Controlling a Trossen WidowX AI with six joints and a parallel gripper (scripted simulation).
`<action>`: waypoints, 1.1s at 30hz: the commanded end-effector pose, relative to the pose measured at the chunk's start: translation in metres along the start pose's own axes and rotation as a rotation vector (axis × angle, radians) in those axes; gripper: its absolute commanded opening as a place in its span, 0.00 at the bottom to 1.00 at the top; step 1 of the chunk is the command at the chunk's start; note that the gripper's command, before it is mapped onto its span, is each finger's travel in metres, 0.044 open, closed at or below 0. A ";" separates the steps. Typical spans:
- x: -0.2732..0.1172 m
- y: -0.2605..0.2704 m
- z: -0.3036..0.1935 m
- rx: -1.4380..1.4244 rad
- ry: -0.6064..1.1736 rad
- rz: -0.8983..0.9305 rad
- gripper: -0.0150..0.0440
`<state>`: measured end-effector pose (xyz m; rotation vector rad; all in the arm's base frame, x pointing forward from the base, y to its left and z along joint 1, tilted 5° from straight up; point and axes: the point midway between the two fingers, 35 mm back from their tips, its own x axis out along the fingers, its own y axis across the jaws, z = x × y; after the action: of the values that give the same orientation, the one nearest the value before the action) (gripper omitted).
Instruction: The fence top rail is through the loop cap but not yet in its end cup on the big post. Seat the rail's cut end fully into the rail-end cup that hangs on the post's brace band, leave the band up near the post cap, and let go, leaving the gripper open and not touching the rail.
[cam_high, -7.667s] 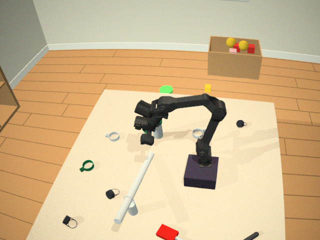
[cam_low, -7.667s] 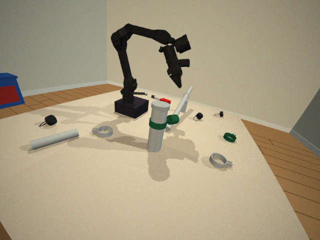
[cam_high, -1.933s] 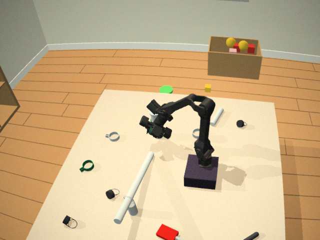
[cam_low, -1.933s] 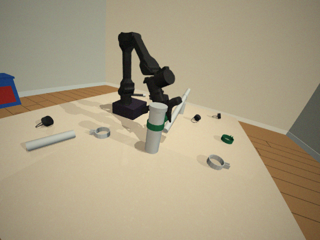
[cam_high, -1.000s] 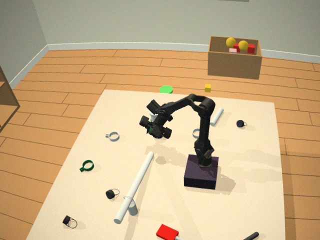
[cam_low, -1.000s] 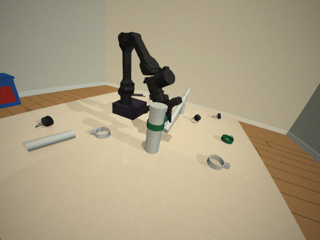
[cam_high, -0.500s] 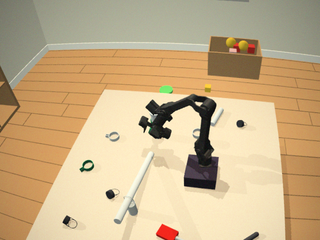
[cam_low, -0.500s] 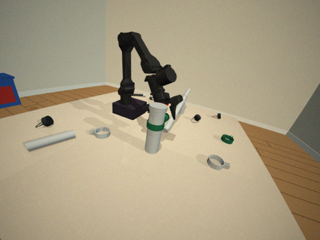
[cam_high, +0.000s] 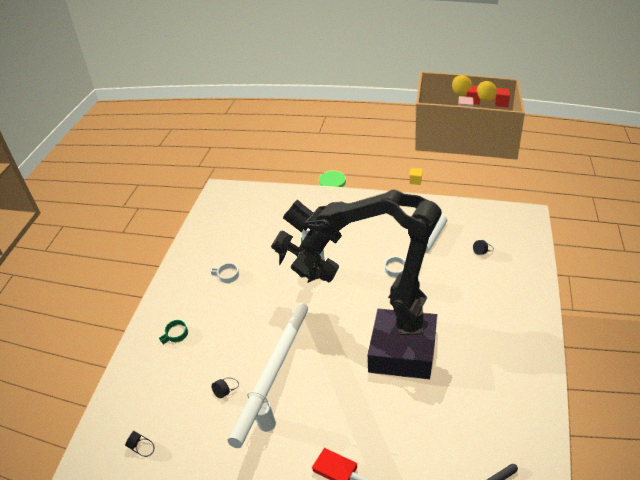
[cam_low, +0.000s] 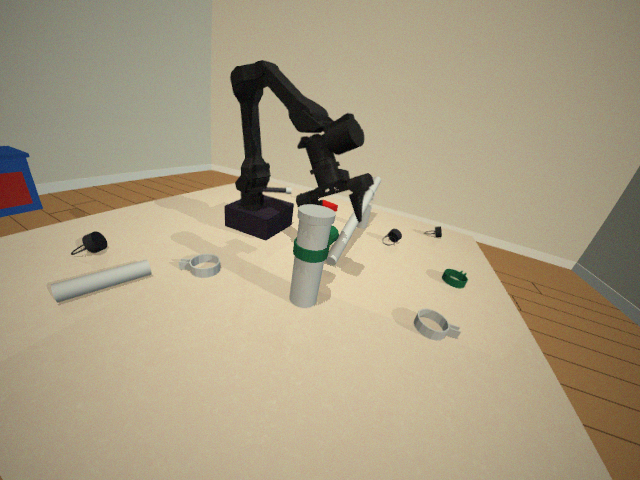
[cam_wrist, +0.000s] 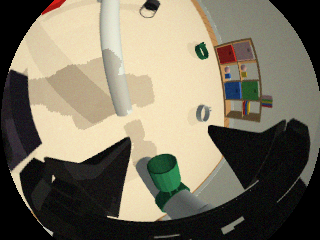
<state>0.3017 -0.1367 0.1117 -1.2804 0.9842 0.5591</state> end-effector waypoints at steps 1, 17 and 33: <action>-0.017 -0.011 0.028 0.269 -0.011 -0.005 1.00; -0.080 -0.015 0.107 1.236 -0.034 0.023 1.00; -0.087 -0.014 0.113 1.379 -0.035 0.027 1.00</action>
<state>0.3059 -0.0287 0.1797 -0.1634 1.0402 -0.0592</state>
